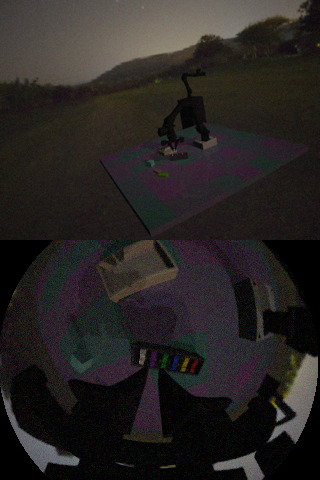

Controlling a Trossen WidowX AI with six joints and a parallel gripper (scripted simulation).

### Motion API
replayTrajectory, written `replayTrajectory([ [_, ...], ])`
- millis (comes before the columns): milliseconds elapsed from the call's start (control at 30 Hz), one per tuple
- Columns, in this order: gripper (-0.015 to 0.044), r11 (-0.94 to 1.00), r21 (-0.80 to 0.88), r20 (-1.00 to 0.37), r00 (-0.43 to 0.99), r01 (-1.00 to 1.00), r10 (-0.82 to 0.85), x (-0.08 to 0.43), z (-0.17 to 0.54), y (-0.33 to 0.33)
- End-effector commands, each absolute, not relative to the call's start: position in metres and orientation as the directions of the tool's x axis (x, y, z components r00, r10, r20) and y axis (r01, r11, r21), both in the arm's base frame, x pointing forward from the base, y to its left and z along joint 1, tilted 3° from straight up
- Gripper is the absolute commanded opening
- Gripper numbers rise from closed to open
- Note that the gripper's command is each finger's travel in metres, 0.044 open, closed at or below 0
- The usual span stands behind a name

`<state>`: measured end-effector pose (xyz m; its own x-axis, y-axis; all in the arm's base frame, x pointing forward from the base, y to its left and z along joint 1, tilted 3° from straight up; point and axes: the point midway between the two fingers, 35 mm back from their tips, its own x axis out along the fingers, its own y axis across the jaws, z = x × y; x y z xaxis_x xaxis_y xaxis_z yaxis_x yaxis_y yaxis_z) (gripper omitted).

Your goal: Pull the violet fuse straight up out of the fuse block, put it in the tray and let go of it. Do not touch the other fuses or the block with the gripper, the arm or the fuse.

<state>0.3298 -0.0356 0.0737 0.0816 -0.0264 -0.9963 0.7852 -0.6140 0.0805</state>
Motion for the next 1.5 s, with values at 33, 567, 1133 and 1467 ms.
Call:
replayTrajectory([
  [33,0.0074,-0.638,0.077,-0.997,0.069,0.766,-0.038,0.329,0.073,-0.035],
  [567,0.0074,-0.638,0.077,-0.997,0.069,0.766,-0.038,0.331,0.06,-0.036],
  [1133,0.0074,-0.638,0.077,-0.997,0.069,0.766,-0.038,0.333,0.043,-0.038],
  [1467,0.0074,-0.638,0.077,-0.997,0.069,0.766,-0.038,0.333,0.042,-0.038],
])
